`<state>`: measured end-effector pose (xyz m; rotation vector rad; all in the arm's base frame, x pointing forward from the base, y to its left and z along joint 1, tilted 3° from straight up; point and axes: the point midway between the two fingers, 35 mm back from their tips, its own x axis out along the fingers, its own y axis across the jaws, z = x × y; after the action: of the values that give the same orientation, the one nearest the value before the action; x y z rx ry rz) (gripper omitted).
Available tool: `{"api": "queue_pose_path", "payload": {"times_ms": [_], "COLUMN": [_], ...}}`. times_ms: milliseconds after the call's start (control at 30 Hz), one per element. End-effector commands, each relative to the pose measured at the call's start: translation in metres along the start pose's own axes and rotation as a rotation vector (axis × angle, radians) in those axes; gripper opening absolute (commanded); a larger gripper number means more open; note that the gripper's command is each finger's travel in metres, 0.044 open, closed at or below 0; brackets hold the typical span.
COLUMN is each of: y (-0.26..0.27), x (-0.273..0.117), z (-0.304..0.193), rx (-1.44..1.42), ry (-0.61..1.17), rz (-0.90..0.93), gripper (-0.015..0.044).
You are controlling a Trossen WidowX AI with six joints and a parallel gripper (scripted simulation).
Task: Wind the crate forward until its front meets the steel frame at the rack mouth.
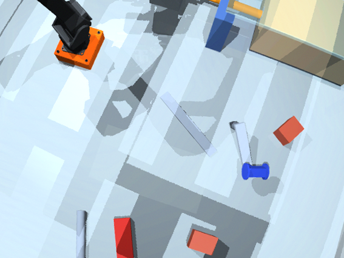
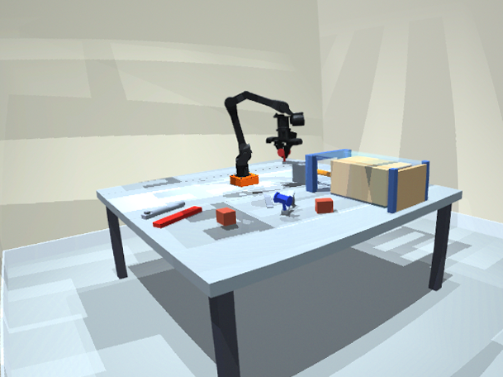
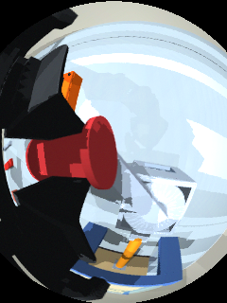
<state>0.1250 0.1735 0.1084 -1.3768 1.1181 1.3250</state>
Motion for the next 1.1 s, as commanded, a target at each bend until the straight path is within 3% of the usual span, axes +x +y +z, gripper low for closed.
{"api": "queue_pose_path", "payload": {"times_ms": [0,1067], "y": [-0.008,-0.039], "x": [0.002,0.001], "z": [-0.01,-0.033], "rx": [0.012,0.012], "ry": [0.019,0.021], "rz": [-0.016,-0.019], "gripper": [0.0,0.0]}}
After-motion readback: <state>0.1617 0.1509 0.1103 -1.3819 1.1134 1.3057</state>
